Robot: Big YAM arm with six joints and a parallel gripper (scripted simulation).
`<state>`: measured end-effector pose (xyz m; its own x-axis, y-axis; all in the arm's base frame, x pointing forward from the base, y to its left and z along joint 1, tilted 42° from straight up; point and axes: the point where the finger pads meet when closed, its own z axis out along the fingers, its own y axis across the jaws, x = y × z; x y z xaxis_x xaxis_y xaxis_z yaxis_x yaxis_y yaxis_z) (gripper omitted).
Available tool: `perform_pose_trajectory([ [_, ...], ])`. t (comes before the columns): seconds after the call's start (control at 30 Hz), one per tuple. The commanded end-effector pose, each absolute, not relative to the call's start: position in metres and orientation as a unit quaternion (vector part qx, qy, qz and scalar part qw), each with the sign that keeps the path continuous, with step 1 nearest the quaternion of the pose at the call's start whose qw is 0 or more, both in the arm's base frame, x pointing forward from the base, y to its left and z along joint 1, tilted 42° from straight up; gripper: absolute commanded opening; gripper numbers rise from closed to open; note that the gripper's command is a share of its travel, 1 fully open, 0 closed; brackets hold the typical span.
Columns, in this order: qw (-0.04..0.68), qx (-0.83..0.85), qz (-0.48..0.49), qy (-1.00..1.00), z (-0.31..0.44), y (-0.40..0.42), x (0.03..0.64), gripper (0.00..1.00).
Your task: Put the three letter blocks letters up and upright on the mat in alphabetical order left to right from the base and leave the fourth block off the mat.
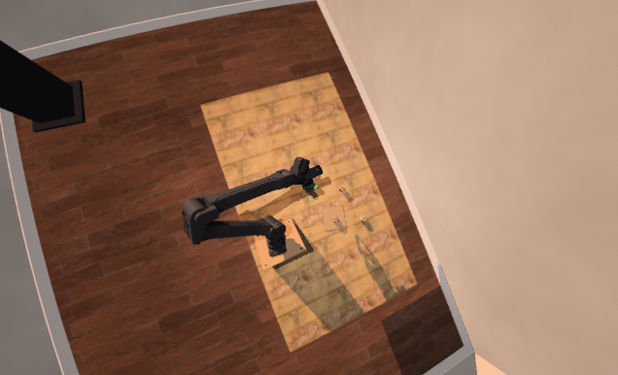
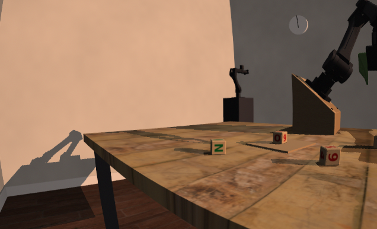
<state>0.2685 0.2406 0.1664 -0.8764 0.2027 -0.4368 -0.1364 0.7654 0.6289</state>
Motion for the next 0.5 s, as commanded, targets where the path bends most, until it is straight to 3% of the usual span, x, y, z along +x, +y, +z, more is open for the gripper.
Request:
perform_pose_trajectory([
  [0.0, 0.255, 0.035, 0.366, 0.894, 0.164, 0.241, 0.255, 1.0],
  [0.47, 0.247, 0.041, 0.364, 0.897, 0.149, 0.236, 0.246, 1.0],
])
